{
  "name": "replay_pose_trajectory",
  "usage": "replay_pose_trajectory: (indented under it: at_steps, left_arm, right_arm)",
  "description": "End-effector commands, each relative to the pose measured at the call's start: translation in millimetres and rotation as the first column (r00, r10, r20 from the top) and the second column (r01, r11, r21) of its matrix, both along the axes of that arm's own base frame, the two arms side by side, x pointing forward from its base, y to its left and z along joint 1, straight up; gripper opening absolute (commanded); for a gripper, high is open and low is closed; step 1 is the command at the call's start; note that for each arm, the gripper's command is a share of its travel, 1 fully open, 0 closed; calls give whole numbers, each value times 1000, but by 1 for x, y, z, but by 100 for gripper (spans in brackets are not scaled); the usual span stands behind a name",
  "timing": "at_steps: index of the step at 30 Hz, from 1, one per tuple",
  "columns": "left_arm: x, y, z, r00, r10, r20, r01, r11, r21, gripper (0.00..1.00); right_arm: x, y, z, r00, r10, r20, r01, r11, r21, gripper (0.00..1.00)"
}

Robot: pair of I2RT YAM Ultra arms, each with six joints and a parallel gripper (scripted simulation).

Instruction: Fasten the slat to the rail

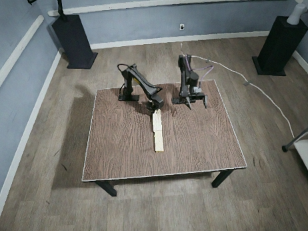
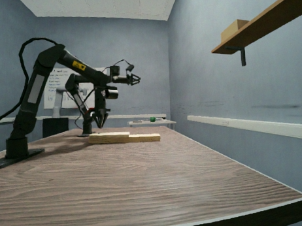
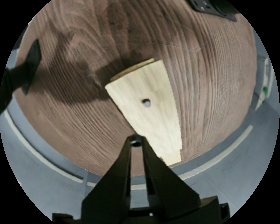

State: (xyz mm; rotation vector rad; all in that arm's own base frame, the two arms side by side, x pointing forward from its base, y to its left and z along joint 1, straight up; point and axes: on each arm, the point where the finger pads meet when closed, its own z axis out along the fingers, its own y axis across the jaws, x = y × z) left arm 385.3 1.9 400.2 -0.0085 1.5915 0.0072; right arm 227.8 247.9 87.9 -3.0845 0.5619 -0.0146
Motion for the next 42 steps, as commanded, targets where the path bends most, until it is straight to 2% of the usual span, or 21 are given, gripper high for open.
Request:
replay_pose_trajectory:
  at_steps: [1,25,42]
  left_arm:
    - [-5,-1,12,999,-10,33,10,1000,1,100]
    - [-5,-1,12,999,-10,33,10,1000,1,100]
    - [-5,-1,12,999,-10,33,10,1000,1,100]
  right_arm:
    - [-8,14,5,994,104,-10,-105,995,-5,12]
    - [-7,13,5,995,96,-2,-96,995,3,12]
    - [-24,23,5,995,94,-12,-94,996,-6,12]
